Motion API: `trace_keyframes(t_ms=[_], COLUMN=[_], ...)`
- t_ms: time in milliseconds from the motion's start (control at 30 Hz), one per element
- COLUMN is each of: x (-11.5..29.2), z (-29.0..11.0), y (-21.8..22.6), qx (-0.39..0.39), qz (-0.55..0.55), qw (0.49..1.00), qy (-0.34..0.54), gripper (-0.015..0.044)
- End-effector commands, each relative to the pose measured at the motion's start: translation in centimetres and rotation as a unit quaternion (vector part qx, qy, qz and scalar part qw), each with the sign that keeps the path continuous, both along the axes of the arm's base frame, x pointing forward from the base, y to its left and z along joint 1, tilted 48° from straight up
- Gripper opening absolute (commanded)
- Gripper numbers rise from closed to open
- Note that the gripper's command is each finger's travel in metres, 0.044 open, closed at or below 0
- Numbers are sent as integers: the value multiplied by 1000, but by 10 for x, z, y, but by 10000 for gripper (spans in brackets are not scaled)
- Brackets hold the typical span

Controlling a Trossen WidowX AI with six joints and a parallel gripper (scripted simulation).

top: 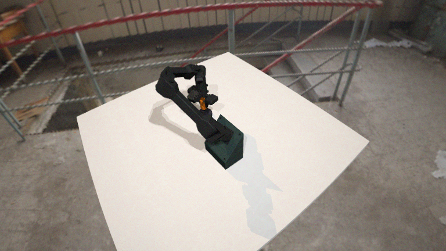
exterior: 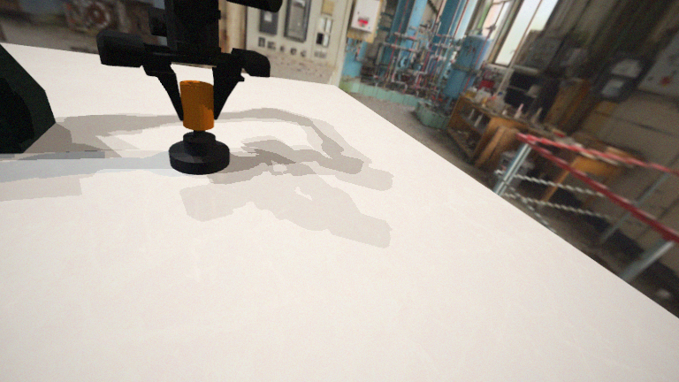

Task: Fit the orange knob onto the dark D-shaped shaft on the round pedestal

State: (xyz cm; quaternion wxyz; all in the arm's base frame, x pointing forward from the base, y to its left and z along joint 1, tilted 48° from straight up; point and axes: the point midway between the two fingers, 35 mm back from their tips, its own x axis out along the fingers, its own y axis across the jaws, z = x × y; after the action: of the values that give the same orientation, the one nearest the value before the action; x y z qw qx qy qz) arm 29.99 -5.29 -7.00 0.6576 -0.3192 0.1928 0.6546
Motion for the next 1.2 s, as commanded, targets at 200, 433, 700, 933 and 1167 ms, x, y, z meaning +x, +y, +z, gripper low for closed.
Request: trace_keyframes(t_ms=[200, 433, 700, 933, 1167], x=[-1, -2, -1, -1, 2], z=[0, 0, 2, 3, 0], y=[2, 2, -1, -2, -3], qx=[1, 1, 1, -2, -7], qz=[1, 1, 1, 30, 71], qw=[1000, 1000, 1000, 999, 994], qy=[-1, -1, -1, -34, -79], gripper=[0, 0, 0, 0, 0])
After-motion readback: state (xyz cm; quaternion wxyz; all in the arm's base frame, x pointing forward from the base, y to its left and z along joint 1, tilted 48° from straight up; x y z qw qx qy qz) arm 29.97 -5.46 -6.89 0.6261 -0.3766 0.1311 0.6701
